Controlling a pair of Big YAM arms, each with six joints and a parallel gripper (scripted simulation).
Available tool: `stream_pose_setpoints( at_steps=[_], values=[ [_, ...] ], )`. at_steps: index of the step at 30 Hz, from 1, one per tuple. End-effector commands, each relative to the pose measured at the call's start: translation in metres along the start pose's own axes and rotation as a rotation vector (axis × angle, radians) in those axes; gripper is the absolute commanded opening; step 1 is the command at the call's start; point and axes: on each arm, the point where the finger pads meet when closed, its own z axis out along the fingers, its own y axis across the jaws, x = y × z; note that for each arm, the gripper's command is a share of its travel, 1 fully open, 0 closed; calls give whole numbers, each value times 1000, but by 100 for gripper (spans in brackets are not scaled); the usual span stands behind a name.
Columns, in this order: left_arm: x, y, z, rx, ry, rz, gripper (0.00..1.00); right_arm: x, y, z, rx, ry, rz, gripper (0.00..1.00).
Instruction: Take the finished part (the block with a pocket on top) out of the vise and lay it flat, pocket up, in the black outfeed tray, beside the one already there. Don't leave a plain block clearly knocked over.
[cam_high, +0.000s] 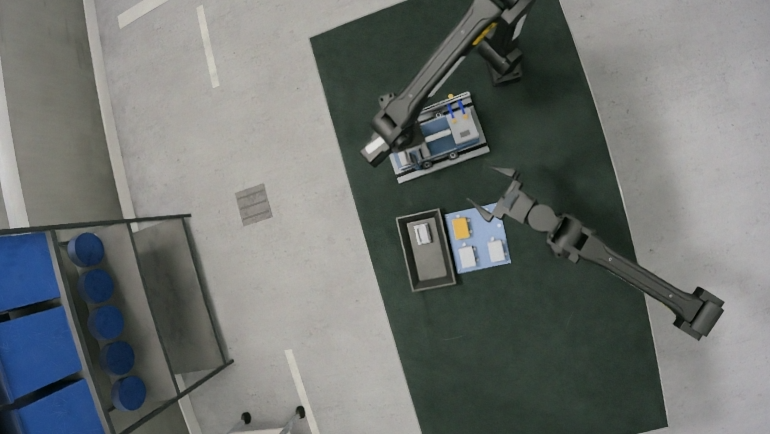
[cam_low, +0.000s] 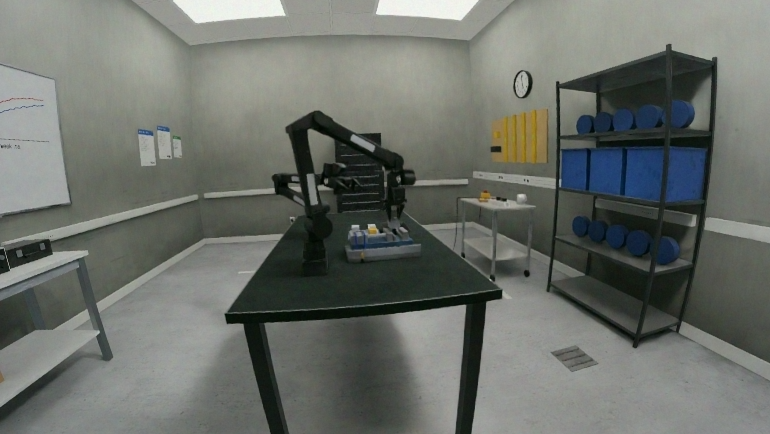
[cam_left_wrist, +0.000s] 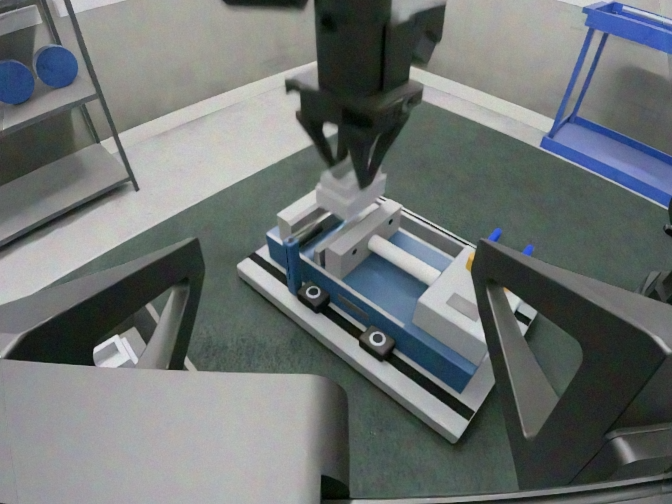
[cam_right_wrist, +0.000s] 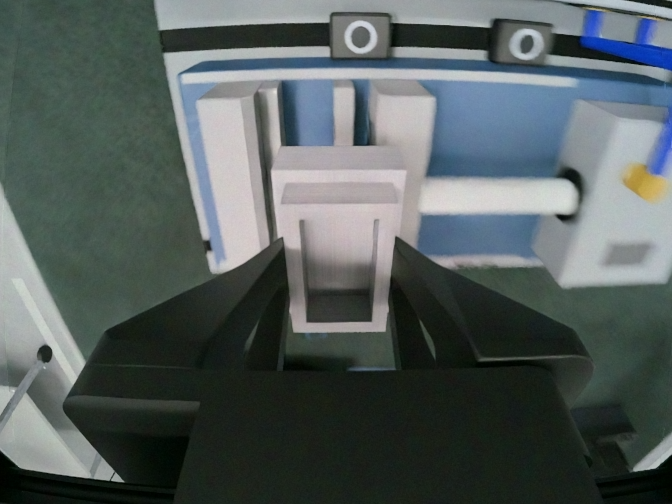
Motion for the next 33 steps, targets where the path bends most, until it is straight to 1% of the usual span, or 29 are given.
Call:
stream_pose_setpoints(
  at_steps=[1, 3, 6, 9, 11, 17, 19, 20, 23, 33],
  values=[
    [-19, -2, -1, 7, -35, 11, 100, 9, 19, -50, -77, 31, -1, 28],
    [-24, -1, -1, 1, -43, 22, 100, 13, 19, -50, -68, 27, -35, 28],
    [-25, 7, 0, -18, -18, 51, 100, 24, 21, -46, -50, 16, -174, 28],
    [-29, 19, -1, -41, 2, 76, 100, 46, 26, -46, -57, 15, -366, 28],
    [-27, 31, -1, -63, 32, 98, 100, 64, 30, -44, -63, 14, -515, 28],
    [-20, 70, -8, -125, 128, 152, 100, 109, 39, -37, -76, 8, -875, 28],
    [-20, 70, -8, -125, 128, 152, 100, 109, 39, -37, -76, 8, -875, 28],
    [-19, 76, -10, -135, 145, 163, 100, 110, 42, -36, -72, 5, -931, 28],
    [-15, 98, -19, -163, 196, 170, 100, 138, 44, -32, -76, 0, -1125, 28],
    [-10, 150, -55, -226, 303, 135, 100, 199, 51, -19, -62, -14, -1616, 28]
  ],
)
